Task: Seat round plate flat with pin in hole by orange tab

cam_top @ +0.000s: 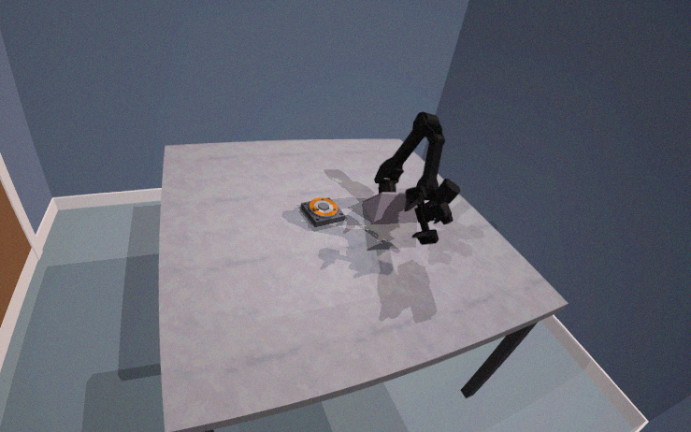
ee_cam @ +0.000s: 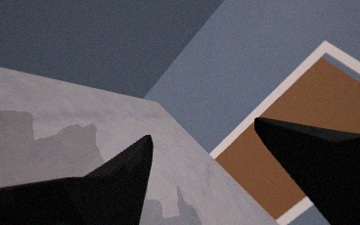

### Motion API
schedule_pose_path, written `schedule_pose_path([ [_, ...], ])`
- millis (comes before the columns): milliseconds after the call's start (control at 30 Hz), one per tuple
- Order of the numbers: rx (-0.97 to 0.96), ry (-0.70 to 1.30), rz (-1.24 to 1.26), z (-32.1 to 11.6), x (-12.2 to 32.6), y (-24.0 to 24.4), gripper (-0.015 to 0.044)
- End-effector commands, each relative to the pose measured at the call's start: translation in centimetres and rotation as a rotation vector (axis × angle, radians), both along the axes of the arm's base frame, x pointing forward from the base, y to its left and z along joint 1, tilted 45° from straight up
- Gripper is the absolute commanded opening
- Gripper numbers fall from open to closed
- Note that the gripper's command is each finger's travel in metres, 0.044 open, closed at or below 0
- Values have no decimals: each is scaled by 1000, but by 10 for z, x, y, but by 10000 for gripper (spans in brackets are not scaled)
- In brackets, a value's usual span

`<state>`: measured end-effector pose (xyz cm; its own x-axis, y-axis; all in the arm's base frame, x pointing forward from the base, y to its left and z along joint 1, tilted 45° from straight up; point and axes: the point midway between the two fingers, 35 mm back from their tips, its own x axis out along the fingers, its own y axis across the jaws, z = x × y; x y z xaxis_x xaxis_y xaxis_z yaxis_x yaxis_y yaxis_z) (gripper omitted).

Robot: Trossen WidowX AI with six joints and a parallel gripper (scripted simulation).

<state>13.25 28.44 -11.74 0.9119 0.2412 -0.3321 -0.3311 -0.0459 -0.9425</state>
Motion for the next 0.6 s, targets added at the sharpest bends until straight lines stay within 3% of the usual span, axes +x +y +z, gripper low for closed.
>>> schedule_pose_path([
  [0, 2, 6, -8, 0, 2, 0, 374],
  [467, 108, 313, -709, 0, 136, -59, 6],
  [567, 127, 337, -793, 5, 147, -72, 0],
])
